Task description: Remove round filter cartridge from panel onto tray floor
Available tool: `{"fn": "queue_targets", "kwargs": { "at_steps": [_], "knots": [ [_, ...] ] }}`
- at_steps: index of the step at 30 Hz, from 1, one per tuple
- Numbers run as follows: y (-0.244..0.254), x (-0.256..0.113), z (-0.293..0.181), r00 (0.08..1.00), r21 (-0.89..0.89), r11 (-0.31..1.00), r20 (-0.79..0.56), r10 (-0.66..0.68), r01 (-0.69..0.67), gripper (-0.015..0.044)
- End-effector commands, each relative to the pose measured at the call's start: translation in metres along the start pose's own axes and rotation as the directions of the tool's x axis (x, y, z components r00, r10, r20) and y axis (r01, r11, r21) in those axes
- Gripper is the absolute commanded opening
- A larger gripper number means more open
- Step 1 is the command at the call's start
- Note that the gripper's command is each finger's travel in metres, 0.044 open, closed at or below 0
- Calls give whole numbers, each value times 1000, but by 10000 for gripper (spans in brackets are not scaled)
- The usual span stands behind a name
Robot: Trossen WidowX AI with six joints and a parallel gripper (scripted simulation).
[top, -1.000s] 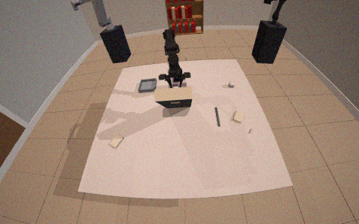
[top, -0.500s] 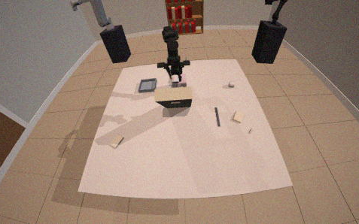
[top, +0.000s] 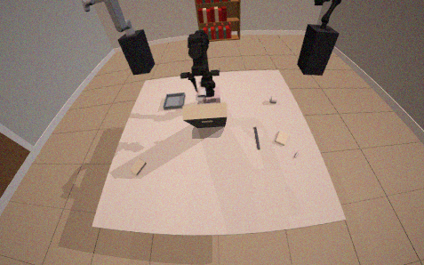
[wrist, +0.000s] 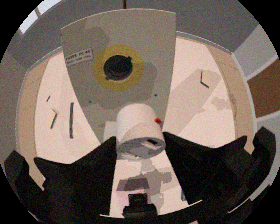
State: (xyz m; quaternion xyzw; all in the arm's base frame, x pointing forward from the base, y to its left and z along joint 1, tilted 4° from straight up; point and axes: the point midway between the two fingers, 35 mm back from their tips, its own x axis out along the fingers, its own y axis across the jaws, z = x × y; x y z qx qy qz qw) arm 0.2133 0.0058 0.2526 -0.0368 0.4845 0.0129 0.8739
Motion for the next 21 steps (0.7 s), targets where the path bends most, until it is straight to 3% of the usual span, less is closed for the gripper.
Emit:
{"fn": "queue_targets", "kwargs": {
  "at_steps": [1, 21],
  "knots": [
    [-7, 0, 3, 1000, -4, 1000, 7, 4, -4, 0],
    [-56, 5, 0, 1000, -6, 1000, 20, 0, 0, 0]
  ]
}}
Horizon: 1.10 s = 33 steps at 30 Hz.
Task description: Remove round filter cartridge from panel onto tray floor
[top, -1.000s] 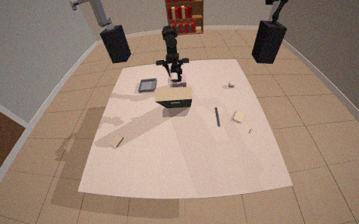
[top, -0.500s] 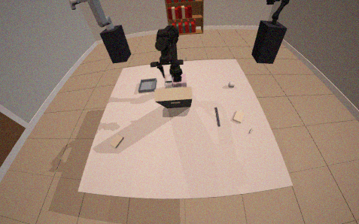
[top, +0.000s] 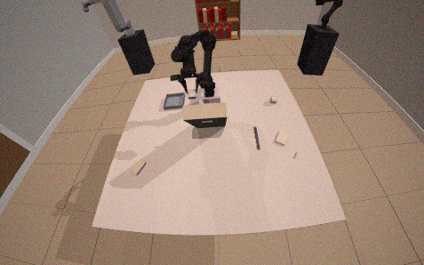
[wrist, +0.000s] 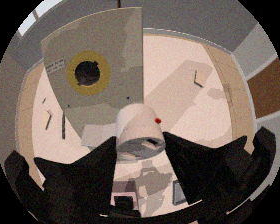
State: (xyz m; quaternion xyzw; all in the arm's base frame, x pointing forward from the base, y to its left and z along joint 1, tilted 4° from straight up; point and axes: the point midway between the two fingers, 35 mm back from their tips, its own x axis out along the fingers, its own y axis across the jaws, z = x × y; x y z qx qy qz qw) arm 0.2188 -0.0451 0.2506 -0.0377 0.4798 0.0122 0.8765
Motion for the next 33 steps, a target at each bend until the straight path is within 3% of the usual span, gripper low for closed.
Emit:
{"fn": "queue_targets", "kwargs": {
  "at_steps": [1, 17, 33],
  "knots": [
    [0, 0, 0, 1000, 2, 1000, 0, -1, 1, 0],
    [-60, 3, -22, 984, 284, 942, -36, -176, 179, 0],
    [-119, -4, -62, 931, 583, 735, -117, -345, 345, 0]
  ]
}}
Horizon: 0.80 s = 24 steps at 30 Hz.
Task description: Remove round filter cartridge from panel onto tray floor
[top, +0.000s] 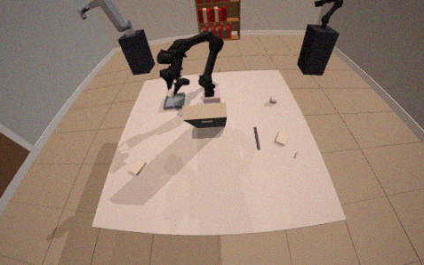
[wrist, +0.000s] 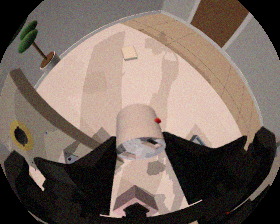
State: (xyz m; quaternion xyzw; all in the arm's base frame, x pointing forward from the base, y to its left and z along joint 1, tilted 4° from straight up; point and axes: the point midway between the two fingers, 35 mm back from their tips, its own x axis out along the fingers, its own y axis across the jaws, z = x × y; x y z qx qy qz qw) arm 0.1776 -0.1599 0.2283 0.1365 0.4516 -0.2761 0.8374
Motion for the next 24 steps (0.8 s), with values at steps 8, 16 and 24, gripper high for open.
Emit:
{"fn": "queue_targets", "kwargs": {
  "at_steps": [8, 16, 24],
  "knots": [
    [-47, 7, -8, 992, 221, 968, -4, -126, 123, 0],
    [-82, 11, -19, 977, 374, 904, -25, -213, 207, 0],
    [-101, 21, -29, 968, 431, 870, -41, -247, 240, 0]
  ]
}}
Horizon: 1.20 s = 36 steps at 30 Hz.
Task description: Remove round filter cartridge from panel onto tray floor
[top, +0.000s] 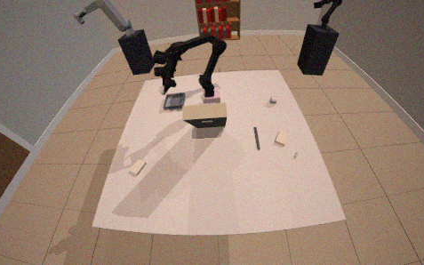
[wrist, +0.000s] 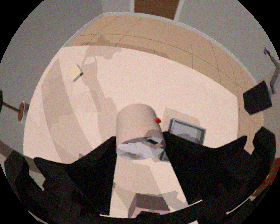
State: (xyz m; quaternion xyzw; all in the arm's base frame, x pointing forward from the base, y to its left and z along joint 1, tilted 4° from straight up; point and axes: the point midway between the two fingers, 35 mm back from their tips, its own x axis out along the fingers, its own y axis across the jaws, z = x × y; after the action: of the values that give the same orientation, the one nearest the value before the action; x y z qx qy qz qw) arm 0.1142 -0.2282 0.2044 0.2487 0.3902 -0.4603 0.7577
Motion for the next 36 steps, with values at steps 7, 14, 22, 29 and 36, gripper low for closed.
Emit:
{"fn": "queue_targets", "kwargs": {
  "at_steps": [7, 14, 22, 29, 36],
  "knots": [
    [-41, 33, -12, 997, 133, 988, -10, -80, 81, 0],
    [-74, 54, -28, 990, 231, 963, -22, -140, 141, 0],
    [-109, 73, -53, 978, 339, 918, -42, -205, 207, 0],
    [-138, 85, -81, 964, 429, 865, -65, -259, 261, 0],
    [-160, 93, -110, 948, 505, 807, -89, -304, 306, 0]
  ]
}}
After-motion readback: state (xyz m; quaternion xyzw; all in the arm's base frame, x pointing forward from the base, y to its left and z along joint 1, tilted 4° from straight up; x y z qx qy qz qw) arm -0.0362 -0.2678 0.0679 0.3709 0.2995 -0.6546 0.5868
